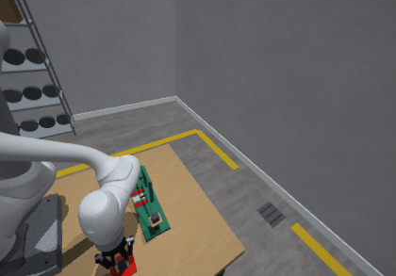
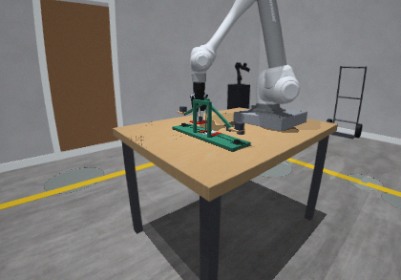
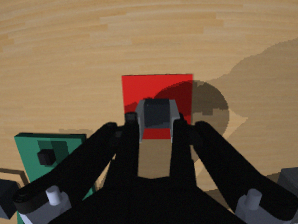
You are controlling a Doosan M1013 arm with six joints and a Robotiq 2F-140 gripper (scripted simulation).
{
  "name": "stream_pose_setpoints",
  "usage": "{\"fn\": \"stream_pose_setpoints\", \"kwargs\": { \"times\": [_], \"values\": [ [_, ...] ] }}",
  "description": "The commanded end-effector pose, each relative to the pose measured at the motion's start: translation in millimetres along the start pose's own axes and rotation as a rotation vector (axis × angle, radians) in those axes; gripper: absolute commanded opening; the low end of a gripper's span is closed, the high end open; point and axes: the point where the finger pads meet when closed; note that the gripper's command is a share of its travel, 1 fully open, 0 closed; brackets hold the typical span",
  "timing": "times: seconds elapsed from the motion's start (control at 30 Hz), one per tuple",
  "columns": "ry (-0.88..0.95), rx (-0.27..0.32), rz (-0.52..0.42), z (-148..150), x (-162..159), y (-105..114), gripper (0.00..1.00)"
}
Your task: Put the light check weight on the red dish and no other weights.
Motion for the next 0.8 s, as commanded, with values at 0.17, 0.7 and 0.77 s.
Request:
{"fn": "stream_pose_setpoints", "kwargs": {
  "times": [0.17,0.7,0.77],
  "values": [
    [0.0,0.0,0.0,0.0,0.0,0.1,0.24],
    [0.0,0.0,0.0,0.0,0.0,0.1,0.24],
    [0.0,0.0,0.0,0.0,0.0,0.1,0.26]
  ]
}}
Point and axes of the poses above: the point where the finger pads meet when closed, its own y axis back along the fingers, its own z axis across the jaws, x = y × z, and after that the axes turned 8 degrees about -y, right-handed
